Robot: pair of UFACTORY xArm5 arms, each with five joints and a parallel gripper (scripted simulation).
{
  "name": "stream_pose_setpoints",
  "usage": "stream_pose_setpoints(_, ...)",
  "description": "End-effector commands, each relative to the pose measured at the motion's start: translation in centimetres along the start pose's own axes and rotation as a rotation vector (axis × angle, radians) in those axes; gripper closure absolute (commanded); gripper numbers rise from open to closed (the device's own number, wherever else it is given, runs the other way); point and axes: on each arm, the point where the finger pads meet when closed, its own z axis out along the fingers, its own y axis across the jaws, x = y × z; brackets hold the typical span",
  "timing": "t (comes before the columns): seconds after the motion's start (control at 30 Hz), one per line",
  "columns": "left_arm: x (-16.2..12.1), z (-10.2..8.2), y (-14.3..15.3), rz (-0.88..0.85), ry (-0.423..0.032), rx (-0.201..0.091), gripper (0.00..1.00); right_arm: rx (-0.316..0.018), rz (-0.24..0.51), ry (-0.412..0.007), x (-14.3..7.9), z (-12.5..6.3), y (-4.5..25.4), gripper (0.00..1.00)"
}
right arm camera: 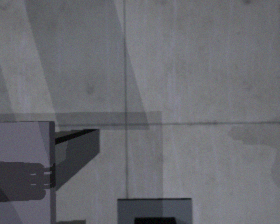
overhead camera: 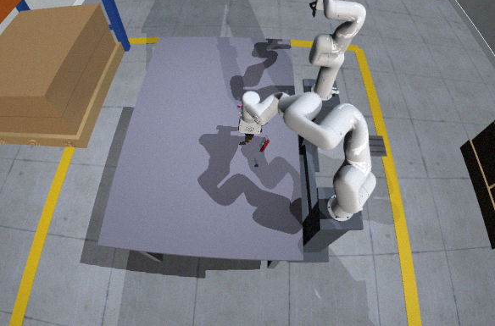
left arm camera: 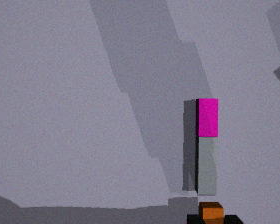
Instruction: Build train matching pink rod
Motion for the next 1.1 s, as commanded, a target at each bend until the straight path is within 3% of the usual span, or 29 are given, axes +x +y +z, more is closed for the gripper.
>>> stream_pose_setpoints(0.0,0.11,-0.22,-0.15,0.0,0.003,0.004,0.94,0.0,0.0,0.005,0.11,-0.18,0.0,0.0)
stream_pose_setpoints(1.07,0.11,0.56,-0.15,0.0,0.003,0.004,0.94,0.0,0.0,0.005,0.11,-0.18,0.0,0.0)
